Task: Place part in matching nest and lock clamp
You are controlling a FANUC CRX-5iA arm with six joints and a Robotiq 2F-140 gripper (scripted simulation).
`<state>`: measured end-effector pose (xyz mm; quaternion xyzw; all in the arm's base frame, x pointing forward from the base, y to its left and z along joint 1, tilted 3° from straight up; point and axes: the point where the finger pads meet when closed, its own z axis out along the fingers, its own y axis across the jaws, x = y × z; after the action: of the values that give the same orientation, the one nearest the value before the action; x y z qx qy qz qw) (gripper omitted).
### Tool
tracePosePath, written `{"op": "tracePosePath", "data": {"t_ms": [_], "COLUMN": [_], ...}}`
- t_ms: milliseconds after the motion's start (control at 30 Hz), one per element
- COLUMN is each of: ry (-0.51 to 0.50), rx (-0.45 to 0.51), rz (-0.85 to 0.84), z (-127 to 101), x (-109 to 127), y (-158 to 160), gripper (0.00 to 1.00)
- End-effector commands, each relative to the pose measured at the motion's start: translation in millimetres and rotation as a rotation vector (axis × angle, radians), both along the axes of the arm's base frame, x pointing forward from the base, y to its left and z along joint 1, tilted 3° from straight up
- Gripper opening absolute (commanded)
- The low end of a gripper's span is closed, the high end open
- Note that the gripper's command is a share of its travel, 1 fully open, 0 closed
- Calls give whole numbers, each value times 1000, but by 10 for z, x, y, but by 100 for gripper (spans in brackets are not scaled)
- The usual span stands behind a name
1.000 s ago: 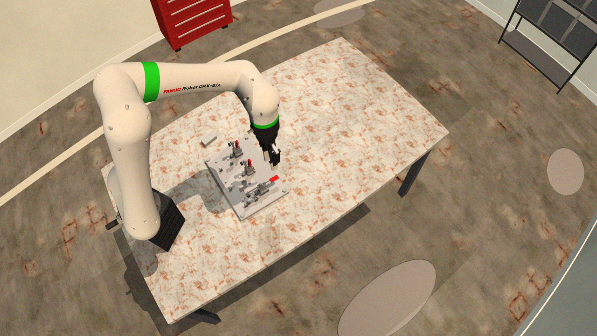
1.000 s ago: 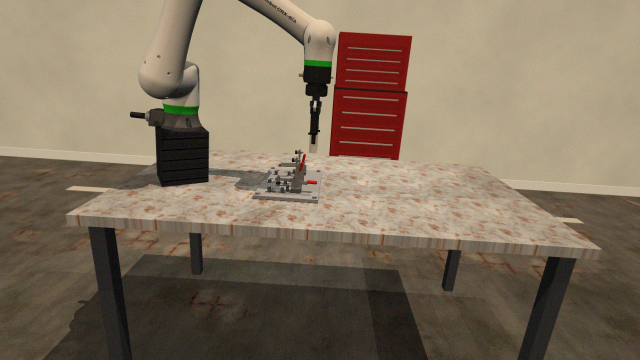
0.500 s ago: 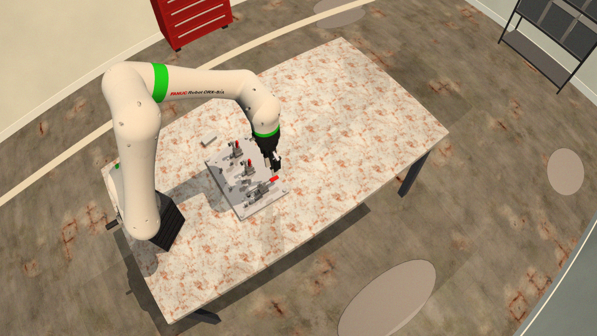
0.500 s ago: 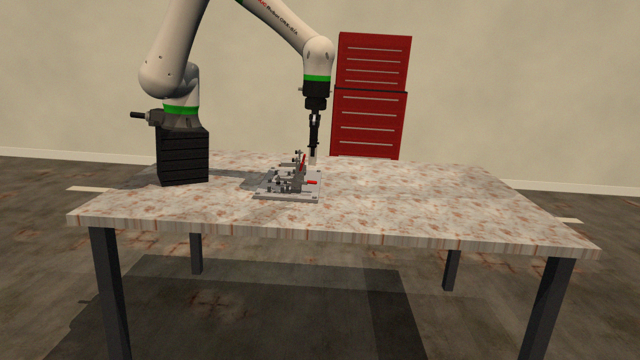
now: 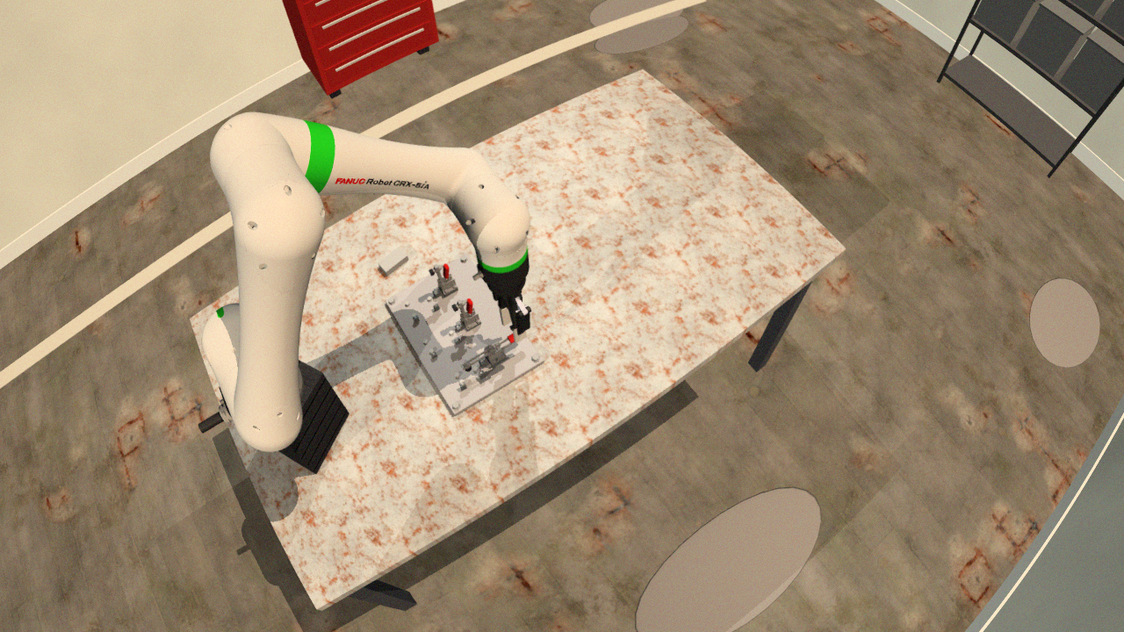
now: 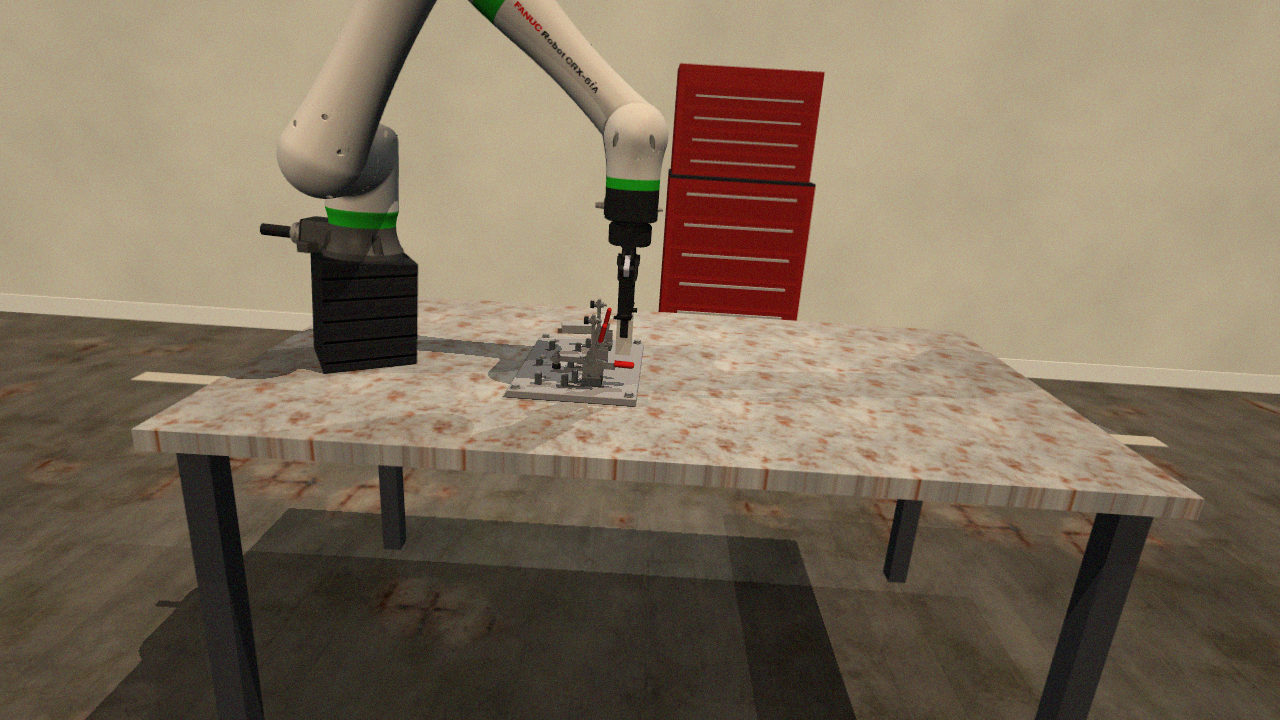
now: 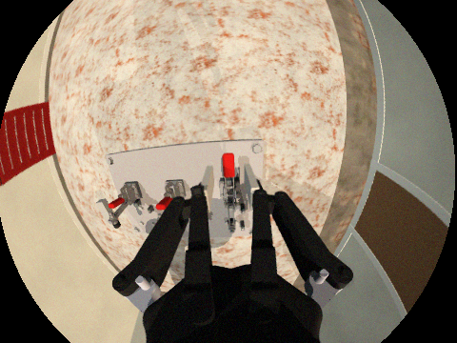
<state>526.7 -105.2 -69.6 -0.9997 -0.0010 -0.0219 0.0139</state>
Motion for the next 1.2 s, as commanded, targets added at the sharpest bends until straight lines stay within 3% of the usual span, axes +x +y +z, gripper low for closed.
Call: {"op": "tracePosePath", "data": {"t_ms": [0, 833, 1167], "ry": [0, 0, 0], "rx": [0, 0, 0], "rz": [0, 0, 0], "z": [-52, -76, -283], "x": [6, 7, 17], "y": [0, 1, 6], "gripper": [28, 28, 28]}}
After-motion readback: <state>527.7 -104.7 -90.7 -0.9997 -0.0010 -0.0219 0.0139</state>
